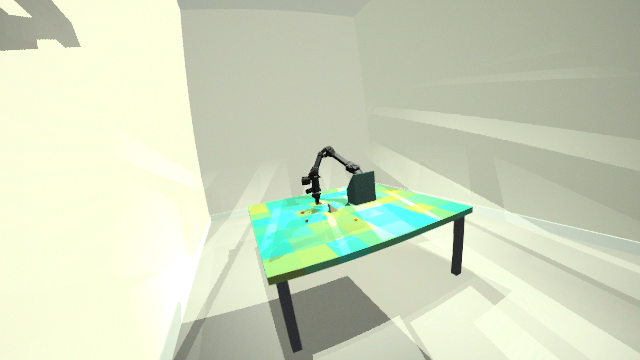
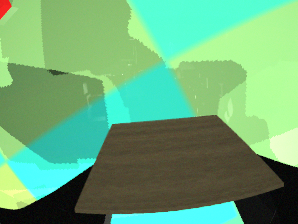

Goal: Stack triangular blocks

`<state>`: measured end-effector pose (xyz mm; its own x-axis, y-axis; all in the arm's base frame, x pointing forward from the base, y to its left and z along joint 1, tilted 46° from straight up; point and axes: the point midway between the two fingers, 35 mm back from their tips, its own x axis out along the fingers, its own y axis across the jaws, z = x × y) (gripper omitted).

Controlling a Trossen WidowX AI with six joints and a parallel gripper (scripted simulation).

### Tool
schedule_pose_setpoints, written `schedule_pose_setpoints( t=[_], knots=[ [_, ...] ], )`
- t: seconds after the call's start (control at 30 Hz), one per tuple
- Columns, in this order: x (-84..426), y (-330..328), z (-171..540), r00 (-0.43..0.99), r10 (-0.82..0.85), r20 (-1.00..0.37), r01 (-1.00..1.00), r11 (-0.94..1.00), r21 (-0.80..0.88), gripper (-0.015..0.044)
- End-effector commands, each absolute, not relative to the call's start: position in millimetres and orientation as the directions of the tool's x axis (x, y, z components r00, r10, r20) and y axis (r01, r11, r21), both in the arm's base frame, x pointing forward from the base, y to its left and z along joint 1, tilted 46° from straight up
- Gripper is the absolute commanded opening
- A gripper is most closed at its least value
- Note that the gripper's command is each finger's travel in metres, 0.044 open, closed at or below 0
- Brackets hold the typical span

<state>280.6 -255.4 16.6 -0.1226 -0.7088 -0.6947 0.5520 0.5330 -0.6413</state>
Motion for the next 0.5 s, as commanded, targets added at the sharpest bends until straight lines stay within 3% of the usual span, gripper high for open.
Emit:
schedule_pose_setpoints(
  t=[0.0,0.47],
  knots=[
    [280.3,-255.7,15.9,-0.124,-0.708,-0.696,0.532,0.544,-0.649,0.0],
    [280.4,-255.4,15.3,-0.126,-0.707,-0.696,0.216,0.665,-0.715,0.0]
  ],
)
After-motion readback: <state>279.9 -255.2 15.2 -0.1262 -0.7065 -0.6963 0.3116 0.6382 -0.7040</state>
